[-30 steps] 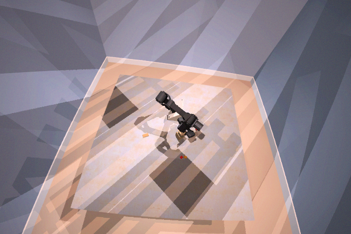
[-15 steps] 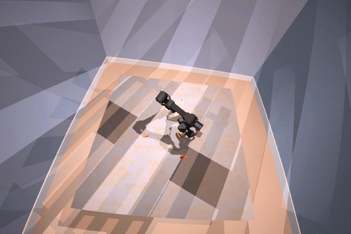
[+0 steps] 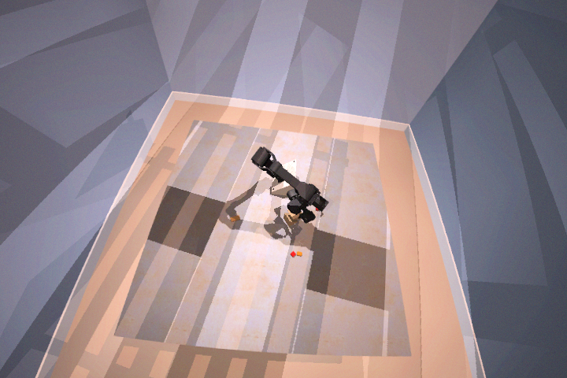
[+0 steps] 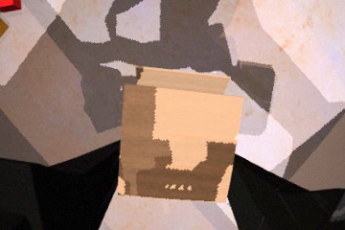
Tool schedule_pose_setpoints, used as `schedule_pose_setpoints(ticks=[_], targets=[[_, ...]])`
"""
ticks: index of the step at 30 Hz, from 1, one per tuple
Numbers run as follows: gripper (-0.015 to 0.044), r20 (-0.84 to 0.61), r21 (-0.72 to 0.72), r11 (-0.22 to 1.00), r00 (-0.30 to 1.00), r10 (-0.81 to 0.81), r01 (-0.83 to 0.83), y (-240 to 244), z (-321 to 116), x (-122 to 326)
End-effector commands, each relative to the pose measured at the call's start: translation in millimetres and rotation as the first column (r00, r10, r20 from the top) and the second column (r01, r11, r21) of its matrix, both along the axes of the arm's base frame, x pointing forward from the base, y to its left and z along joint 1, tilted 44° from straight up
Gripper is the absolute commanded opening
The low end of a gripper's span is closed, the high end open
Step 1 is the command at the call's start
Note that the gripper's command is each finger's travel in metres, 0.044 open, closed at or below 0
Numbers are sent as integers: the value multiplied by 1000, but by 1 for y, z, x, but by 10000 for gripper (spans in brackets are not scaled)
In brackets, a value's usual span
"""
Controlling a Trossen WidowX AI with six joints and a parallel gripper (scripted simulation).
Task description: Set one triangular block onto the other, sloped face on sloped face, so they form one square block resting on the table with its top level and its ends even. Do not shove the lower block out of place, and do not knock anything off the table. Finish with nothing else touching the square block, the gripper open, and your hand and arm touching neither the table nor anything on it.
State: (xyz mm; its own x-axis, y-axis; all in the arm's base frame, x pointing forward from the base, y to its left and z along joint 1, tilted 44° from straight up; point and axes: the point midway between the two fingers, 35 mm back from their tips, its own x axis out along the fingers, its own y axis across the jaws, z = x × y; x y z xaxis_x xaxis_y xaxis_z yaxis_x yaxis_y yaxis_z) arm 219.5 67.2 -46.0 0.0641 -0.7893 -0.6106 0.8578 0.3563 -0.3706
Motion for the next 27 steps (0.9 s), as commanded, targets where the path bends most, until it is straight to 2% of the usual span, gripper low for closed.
schedule_pose_setpoints(ticks=[1,27], targets=[[0,0,-4,1000,1000,8,-8,0,0,1],[0,0,-5,1000,1000,10,-10,-12,-6,4]])
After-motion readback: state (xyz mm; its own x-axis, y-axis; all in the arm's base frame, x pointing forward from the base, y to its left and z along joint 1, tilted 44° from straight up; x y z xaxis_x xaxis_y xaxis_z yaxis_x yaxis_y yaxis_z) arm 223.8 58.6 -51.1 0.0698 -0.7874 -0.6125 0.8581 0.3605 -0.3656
